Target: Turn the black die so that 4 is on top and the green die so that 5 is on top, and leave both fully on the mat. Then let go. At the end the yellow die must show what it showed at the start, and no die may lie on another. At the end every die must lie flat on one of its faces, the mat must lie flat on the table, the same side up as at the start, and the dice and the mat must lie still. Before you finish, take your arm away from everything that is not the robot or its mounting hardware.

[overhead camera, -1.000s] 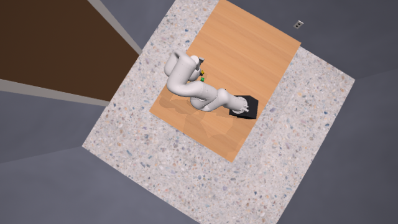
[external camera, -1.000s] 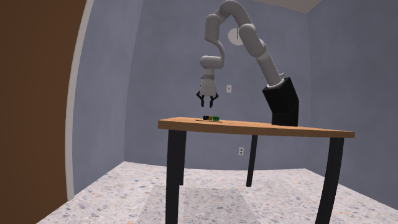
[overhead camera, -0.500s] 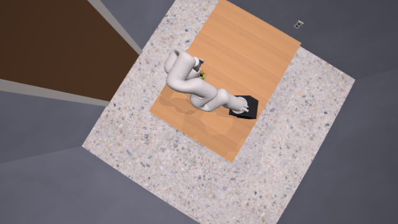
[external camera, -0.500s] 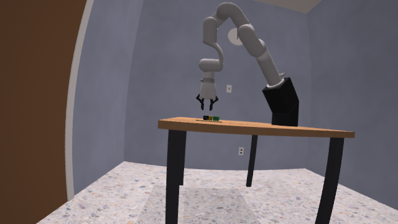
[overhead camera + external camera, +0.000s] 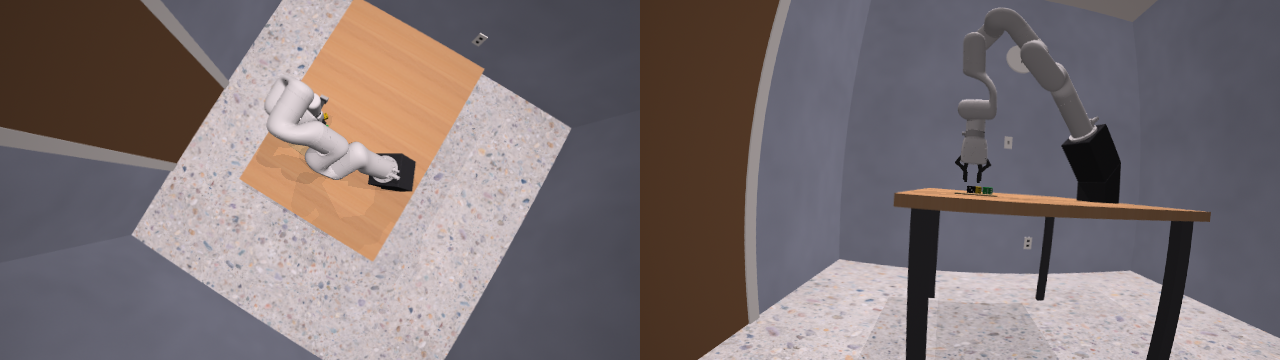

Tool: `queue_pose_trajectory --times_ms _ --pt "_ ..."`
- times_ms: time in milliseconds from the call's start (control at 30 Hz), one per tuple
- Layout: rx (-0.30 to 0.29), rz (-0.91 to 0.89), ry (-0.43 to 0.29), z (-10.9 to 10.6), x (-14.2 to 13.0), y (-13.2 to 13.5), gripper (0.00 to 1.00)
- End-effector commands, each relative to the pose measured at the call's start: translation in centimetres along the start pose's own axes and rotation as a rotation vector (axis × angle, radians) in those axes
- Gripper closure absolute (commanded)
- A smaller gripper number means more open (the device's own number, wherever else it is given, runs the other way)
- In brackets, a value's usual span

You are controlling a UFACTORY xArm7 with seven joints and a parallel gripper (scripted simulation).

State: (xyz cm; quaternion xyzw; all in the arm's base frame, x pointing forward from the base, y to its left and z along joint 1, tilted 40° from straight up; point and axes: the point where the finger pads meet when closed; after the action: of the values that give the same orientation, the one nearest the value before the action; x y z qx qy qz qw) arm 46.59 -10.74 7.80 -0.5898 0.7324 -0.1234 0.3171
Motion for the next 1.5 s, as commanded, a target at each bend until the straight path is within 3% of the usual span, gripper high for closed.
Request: queue_pose_trajectory --times_ms 0,1467 --pt "0.003 0.0 0.002 0.32 0.09 -0.09 0.53" --pt "0.003 0.0 0.002 0.69 0.1 -0.08 0.53"
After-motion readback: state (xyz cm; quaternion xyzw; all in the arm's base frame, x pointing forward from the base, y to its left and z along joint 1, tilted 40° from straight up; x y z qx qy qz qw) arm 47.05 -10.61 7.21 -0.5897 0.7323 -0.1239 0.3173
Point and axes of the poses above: the point where the finger pads meet when closed, its own z axis out along the fingers, its own y axis across the jaws, x = y × z, and after that the axes turned 10 degrees about z, right-handed
